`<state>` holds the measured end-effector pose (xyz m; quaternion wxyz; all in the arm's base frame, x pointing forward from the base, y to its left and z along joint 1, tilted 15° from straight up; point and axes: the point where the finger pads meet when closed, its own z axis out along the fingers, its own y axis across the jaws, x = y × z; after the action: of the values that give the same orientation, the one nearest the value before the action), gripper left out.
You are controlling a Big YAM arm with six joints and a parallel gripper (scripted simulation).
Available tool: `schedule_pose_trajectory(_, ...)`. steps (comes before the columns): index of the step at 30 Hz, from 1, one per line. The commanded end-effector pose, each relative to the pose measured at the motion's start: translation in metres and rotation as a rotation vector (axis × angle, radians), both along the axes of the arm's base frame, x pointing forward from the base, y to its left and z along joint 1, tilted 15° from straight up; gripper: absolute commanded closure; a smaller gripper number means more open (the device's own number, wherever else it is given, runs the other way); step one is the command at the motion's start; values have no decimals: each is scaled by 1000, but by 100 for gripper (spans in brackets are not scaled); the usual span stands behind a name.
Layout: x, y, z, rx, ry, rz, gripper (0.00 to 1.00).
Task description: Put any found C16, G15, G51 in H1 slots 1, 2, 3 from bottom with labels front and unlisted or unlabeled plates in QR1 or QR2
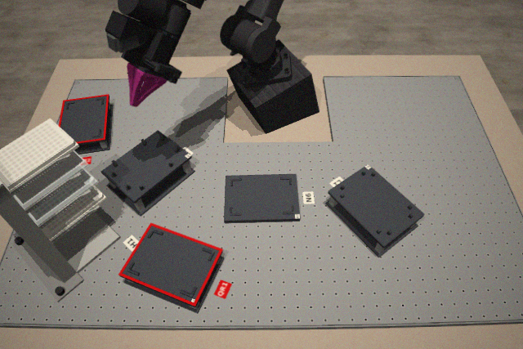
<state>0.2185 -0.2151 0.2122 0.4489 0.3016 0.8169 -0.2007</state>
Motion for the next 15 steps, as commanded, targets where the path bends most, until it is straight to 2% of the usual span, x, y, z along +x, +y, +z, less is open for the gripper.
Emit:
schedule_pose_trajectory(1, 0, -21, 51, -100, -37, -3, 100)
schedule_pose_trajectory(4, 0, -20, 50, -95, -33, -3, 100)
schedule_pose_trajectory(5, 0, -10, 54, -93, -30, 17, 0)
schedule_pose_trajectory(10, -3, -6, 70, -94, -30, 15, 0)
schedule_pose_trajectory(12, -2, -6, 71, -79, -16, 16, 0)
schedule_pose_trajectory(15, -6, -2, 85, -85, -31, 11, 0)
